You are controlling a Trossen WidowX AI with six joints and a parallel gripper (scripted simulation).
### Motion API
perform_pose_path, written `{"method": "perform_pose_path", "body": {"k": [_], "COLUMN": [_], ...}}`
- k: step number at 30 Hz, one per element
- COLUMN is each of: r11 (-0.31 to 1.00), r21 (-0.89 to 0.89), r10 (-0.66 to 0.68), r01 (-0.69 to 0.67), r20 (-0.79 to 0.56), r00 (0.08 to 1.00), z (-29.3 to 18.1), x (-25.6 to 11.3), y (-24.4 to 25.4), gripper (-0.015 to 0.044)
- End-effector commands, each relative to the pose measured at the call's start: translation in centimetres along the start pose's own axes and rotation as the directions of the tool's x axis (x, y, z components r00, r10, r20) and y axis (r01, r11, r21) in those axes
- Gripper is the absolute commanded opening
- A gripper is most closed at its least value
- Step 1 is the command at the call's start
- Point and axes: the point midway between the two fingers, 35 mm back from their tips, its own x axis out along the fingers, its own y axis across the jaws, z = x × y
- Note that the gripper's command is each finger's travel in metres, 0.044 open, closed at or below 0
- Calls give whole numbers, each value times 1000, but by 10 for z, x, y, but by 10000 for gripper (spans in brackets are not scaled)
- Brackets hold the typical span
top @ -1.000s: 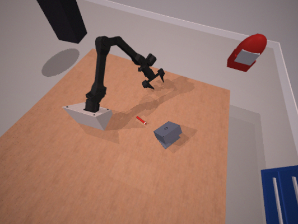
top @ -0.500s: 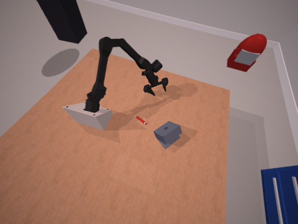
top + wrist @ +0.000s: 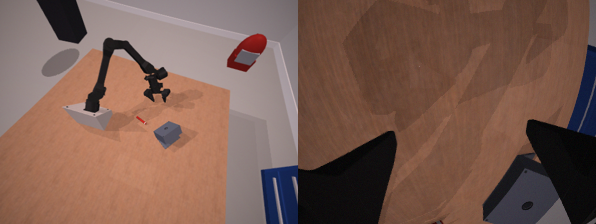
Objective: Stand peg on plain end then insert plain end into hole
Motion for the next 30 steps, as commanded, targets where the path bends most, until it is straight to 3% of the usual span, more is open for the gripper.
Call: {"method": "perform_pose_path", "body": {"k": [1,15,30], "r11": [994,872,578], "r21": [100,476,806], "r10": [39,188,330], "r01": [-36,-118,-127], "r20": [-33,-101,-88], "r00": [999,977,940], "z": [-19,-82,-138], "x": [4,9,3], "y": [-4,-13,-16], "gripper": [440,440,440]}}
